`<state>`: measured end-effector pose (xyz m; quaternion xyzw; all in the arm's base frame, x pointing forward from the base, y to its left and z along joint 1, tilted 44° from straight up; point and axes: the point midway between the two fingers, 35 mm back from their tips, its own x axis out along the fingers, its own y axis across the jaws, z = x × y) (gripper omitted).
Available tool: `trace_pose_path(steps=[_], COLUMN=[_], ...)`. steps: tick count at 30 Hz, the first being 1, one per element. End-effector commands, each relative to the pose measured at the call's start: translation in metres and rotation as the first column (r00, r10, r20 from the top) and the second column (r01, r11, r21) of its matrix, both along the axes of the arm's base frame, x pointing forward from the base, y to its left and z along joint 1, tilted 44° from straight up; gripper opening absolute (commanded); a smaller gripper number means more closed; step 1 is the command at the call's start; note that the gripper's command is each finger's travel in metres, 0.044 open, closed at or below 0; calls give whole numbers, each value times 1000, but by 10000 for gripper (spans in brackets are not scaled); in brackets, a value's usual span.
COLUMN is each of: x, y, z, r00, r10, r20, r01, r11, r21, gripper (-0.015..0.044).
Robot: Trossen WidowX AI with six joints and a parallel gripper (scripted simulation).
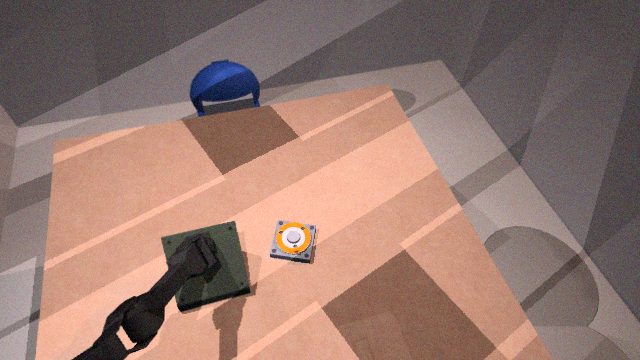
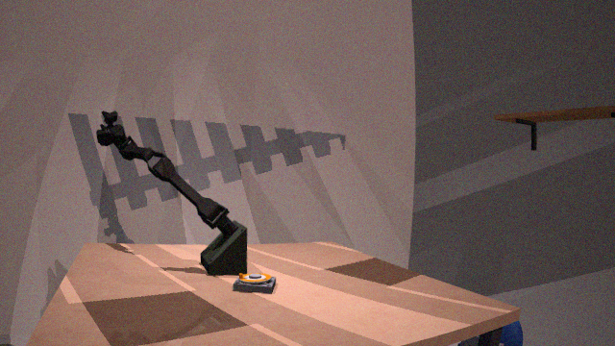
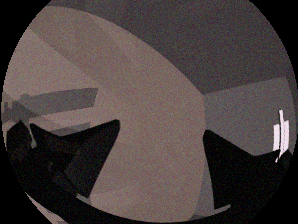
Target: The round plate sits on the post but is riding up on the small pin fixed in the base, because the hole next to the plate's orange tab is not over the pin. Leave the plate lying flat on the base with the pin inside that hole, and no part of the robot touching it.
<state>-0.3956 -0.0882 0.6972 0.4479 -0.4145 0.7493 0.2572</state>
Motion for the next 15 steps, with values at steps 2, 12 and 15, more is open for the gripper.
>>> trace_pose_path(steps=[2,12,15], x=[1,36,63], y=[-12,-167,-222], z=[-2,-43,-63], r00=[999,819,691], r10=[41,522,648], r20=[14,237,320], r01=[-41,-510,-633], r11=[999,853,756], r21=[-9,-112,-166], gripper=[348,85,6])
